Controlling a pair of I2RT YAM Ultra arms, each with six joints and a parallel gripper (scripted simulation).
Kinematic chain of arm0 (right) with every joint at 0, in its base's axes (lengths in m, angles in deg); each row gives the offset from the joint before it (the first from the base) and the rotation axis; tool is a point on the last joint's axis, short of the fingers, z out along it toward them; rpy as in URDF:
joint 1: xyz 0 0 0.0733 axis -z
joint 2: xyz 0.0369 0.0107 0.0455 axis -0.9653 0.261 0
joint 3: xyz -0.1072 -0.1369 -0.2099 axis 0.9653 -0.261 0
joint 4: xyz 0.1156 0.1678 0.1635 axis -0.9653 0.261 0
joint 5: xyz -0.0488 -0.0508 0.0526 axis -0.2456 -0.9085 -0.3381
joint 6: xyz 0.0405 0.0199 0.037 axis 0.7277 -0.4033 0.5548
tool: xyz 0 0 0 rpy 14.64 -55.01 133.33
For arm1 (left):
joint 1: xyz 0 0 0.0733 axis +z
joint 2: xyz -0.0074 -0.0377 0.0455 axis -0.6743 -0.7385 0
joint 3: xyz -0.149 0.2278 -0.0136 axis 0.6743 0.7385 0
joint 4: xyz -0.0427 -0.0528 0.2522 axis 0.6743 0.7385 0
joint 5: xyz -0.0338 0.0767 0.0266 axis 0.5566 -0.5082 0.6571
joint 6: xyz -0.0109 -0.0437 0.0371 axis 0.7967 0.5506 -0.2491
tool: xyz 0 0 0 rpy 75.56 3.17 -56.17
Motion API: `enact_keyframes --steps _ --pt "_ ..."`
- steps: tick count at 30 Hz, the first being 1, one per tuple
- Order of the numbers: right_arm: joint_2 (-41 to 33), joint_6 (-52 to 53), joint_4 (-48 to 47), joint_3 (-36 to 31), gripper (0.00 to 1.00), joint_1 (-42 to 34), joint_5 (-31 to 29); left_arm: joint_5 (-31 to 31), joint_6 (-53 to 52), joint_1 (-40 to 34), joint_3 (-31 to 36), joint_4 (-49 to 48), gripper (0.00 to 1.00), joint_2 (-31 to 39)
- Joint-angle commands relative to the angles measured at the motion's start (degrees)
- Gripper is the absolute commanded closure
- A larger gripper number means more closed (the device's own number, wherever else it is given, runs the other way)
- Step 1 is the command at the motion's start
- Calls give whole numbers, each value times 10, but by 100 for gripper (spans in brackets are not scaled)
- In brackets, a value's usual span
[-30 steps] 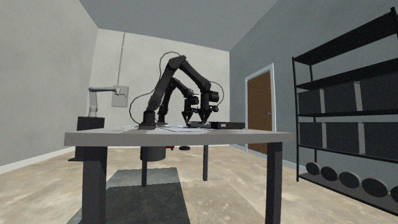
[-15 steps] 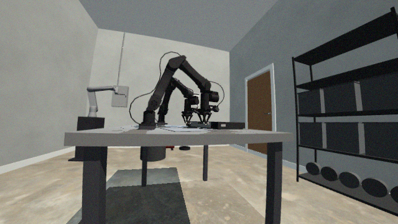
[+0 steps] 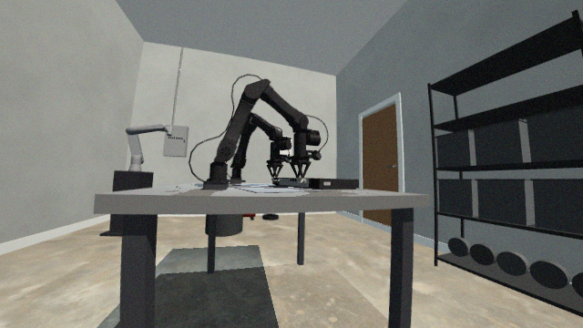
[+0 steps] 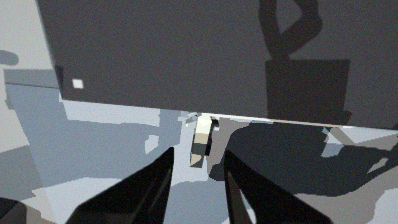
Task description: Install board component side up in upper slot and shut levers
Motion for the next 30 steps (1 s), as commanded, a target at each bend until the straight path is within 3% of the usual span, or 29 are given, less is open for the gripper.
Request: enact_keyframes --steps 1,3,12,24,30 --pt "-24 1 24 26 58 -7 -8 -8 0 1 -23 25 58 24" --pt "-26 6 30 30 36 -8 -8 -8 5 -1 -35 32 36 15" --pt "-39 3 116 93 36 -5 -6 -2 8 -7 -102 121 36 31" --pt "-28 0 111 81 36 0 -6 -23 -2 -12 -89 124 36 27" --pt "-28 0 111 81 36 0 -6 -143 -45 2 -73 131 36 91"
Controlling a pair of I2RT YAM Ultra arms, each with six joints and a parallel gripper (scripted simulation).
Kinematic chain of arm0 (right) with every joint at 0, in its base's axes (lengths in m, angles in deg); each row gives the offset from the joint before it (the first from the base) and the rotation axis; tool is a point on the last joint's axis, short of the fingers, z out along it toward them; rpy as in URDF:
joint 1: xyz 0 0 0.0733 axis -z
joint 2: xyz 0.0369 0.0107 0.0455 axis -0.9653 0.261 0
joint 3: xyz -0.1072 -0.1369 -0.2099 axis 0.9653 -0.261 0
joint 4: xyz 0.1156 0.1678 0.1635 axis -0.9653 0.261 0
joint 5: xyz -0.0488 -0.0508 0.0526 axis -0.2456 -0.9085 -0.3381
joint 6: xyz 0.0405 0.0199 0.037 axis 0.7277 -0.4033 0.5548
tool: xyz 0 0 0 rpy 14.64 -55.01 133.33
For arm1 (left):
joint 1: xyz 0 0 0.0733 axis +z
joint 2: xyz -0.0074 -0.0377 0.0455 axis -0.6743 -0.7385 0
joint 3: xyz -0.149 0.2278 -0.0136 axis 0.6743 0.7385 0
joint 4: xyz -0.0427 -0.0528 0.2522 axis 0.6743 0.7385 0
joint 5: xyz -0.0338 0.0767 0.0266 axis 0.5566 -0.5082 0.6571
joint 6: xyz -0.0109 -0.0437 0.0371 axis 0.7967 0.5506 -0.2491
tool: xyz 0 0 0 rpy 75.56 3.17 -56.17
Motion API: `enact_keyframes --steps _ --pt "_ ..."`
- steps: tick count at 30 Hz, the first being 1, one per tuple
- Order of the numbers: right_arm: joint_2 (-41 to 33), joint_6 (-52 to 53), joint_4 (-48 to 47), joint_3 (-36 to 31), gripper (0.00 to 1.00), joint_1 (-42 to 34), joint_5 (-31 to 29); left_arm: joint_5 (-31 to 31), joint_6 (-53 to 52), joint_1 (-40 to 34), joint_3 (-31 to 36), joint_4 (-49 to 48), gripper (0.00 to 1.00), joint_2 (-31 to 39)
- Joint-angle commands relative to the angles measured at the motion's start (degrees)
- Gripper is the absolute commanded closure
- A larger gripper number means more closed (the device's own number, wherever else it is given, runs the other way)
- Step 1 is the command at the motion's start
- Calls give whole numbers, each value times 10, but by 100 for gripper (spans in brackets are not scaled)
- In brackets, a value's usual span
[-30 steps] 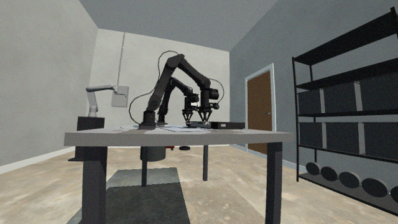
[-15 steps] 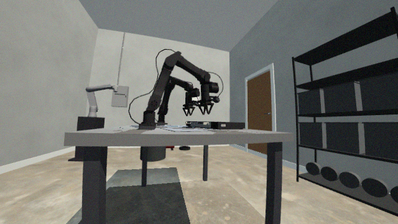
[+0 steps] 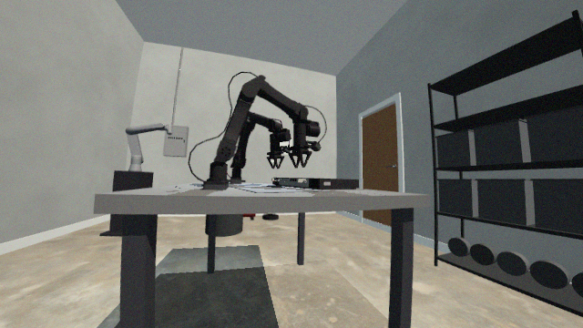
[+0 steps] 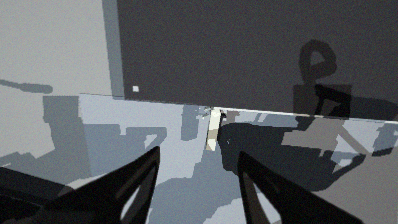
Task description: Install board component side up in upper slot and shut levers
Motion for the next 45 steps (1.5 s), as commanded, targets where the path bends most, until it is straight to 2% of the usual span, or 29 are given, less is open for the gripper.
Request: enact_keyframes --steps 1,9,11,16,19,26,28,29,33,41,43,45 --pt "-3 -2 9 6 36 6 -4 -95 -38 12 4 11 36 75" --pt "-3 -2 9 6 36 6 -4 -209 -140 44 26 -30 36 201" --pt "-3 -2 9 6 36 6 -4 -209 -140 44 26 -30 36 201" --pt "-3 -2 9 6 36 6 -4 -276 -262 86 51 -106 36 295" --pt "-3 -2 9 6 36 6 -4 -280 -331 115 68 -162 36 337" --pt "-3 -2 9 6 36 6 -4 -232 -509 206 107 -327 36 414" --pt "-3 -2 9 6 36 6 -4 -232 -509 206 107 -327 36 414" --pt "-3 -2 9 6 36 6 -4 -197 -545 232 124 -376 36 427" --pt "-3 -2 9 6 36 6 -4 -136 -615 300 148 -466 36 456" --pt "-3 -2 9 6 36 6 -4 2 -664 431 180 -600 36 450" --pt "-3 -2 9 6 36 6 -4 27 -668 457 183 -625 36 444" --pt "-3 -2 9 6 36 6 -4 27 -668 457 183 -625 36 444"
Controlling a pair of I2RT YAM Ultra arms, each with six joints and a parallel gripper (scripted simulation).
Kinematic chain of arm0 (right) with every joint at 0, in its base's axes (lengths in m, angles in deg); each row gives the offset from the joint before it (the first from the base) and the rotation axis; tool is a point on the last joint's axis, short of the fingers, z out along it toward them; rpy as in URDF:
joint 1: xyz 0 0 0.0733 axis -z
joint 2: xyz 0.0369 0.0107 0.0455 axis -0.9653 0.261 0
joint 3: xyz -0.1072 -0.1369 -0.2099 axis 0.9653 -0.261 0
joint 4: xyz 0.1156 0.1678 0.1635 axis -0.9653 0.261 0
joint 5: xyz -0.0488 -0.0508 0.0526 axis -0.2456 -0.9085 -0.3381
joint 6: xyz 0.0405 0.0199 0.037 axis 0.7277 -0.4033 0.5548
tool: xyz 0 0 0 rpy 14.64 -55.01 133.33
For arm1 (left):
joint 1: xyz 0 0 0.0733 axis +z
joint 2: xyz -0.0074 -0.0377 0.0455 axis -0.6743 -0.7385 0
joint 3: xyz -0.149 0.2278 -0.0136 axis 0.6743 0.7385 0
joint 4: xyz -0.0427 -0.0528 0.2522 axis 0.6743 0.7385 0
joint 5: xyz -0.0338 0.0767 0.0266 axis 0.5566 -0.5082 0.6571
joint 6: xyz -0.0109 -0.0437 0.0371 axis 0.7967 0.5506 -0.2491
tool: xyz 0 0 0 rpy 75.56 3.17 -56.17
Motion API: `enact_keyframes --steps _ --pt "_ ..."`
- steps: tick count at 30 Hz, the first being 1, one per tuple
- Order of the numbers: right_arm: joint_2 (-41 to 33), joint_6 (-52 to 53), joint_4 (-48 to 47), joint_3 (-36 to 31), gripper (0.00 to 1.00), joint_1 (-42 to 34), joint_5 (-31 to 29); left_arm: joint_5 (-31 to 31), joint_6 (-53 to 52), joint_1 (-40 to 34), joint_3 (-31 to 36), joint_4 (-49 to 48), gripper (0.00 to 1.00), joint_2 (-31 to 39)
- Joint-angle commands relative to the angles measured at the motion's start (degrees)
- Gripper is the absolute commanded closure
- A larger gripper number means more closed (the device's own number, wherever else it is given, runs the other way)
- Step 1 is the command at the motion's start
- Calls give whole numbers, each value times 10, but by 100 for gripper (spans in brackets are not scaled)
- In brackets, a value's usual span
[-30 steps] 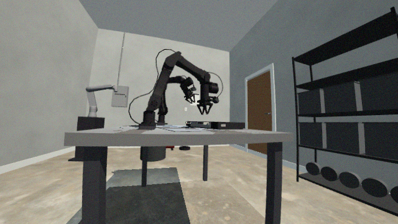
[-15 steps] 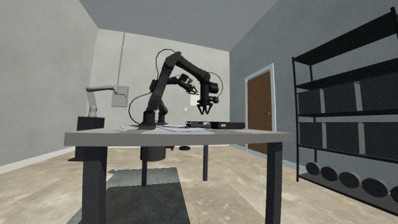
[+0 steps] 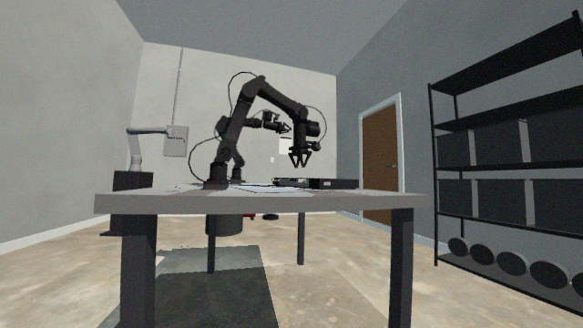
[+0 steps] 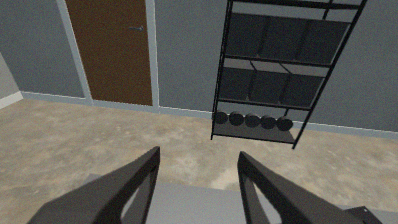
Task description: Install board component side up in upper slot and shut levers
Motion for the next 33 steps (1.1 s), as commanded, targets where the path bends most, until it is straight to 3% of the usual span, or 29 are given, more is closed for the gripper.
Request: enact_keyframes --steps 1,9,12,13,17,26,33 --pt "-3 -2 9 6 36 6 -4 66 -17 23 3 -68 36 -10" --pt "-3 -2 9 6 36 6 -4 78 -11 51 -1 -79 36 -22" --pt "-12 8 -21 -1 2 6 0 78 -11 51 -1 -79 36 -17" --pt "-17 10 -34 -10 0 6 1 78 -11 51 -1 -79 36 -17" --pt "-37 19 -78 -32 0 7 6 79 -11 51 -1 -79 36 -17" --pt "-194 59 -265 -230 0 4 -3 79 -11 51 -1 -79 36 -17" --pt "-264 76 -343 -321 0 -2 -9 79 -11 51 -1 -79 36 -17"
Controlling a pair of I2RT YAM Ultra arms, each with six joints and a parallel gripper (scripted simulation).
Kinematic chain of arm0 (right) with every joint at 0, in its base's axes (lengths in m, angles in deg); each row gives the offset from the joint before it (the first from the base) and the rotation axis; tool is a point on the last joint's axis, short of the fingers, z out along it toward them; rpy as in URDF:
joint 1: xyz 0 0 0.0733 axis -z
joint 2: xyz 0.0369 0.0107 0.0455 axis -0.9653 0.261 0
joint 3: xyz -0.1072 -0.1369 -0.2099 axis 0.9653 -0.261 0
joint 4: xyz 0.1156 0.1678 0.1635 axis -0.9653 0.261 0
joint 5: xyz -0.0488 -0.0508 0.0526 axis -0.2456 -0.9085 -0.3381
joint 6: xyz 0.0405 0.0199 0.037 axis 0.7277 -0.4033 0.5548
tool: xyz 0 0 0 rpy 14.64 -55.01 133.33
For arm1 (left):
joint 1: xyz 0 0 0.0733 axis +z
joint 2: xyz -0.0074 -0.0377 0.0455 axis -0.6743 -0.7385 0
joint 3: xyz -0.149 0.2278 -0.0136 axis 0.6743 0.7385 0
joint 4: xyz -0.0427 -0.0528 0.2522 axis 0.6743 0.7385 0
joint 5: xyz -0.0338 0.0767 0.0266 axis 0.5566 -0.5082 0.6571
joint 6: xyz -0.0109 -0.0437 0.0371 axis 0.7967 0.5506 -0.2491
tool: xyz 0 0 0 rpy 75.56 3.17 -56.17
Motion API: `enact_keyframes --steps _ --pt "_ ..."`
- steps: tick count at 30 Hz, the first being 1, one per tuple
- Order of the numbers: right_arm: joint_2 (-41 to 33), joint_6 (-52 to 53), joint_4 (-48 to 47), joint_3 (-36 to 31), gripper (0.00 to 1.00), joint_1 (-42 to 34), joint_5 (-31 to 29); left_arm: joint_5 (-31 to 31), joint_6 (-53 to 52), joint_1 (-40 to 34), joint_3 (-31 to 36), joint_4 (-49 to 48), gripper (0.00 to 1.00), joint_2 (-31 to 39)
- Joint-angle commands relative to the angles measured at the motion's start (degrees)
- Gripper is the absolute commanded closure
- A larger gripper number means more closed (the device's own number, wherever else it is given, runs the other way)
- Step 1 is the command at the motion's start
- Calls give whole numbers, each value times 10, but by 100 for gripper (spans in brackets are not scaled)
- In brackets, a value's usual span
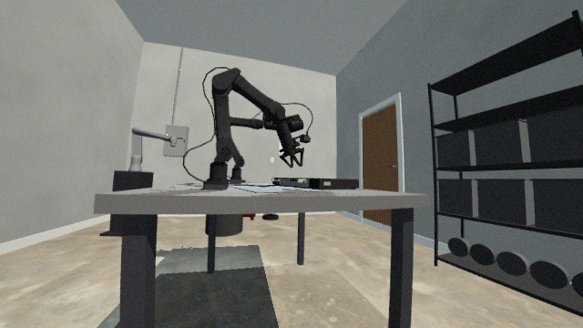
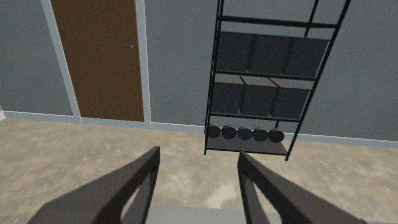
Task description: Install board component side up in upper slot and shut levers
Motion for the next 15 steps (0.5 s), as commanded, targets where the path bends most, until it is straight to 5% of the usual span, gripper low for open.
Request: enact_keyframes --steps 1,15 --pt "-22 14 -57 -16 0 -5 -7 5 -2 6 -2 -11 36 2" --pt "-63 20 -90 -76 0 -9 -13 5 -2 6 -2 -11 36 2"
